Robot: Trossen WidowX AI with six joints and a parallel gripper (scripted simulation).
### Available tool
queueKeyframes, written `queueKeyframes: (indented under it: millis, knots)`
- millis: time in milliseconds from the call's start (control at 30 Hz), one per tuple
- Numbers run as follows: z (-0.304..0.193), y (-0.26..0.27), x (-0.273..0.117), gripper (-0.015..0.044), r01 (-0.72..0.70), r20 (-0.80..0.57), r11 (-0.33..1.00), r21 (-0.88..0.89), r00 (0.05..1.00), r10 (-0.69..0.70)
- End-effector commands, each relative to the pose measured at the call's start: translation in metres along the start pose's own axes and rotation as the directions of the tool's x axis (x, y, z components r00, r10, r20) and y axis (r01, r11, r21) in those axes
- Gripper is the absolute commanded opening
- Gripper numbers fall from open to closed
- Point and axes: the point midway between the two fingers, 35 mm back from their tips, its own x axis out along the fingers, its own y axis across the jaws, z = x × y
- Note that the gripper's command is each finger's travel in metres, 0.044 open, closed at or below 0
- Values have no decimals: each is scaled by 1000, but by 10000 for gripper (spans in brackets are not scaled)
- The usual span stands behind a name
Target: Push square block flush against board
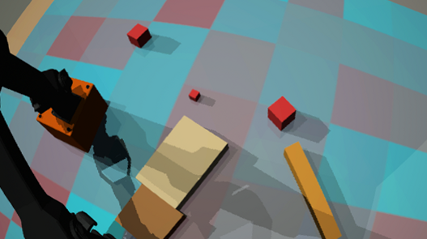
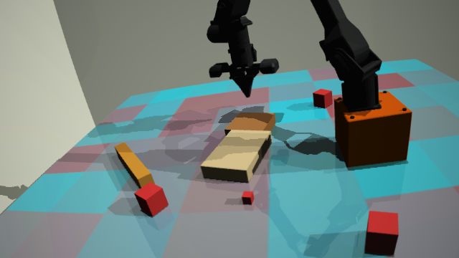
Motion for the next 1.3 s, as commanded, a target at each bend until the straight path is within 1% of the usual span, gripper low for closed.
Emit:
queueKeyframes:
  millis: [0,267,533,733,933,1233,1267]
  knots:
    - [-5,5,-1,0,1,2,993,-116,1000,-1]
    - [-22,16,-1,0,0,-1,925,-381,1000,-1]
    - [-38,25,-1,0,-2,-4,787,-617,1000,-1]
    - [-51,32,-2,0,-4,-6,644,-765,1000,-1]
    - [-64,38,-2,0,-7,-8,474,-880,1000,-1]
    - [-85,47,-3,0,-11,-11,184,-983,1000,-2]
    - [-85,47,-3,0,-11,-11,184,-983,1000,-2]
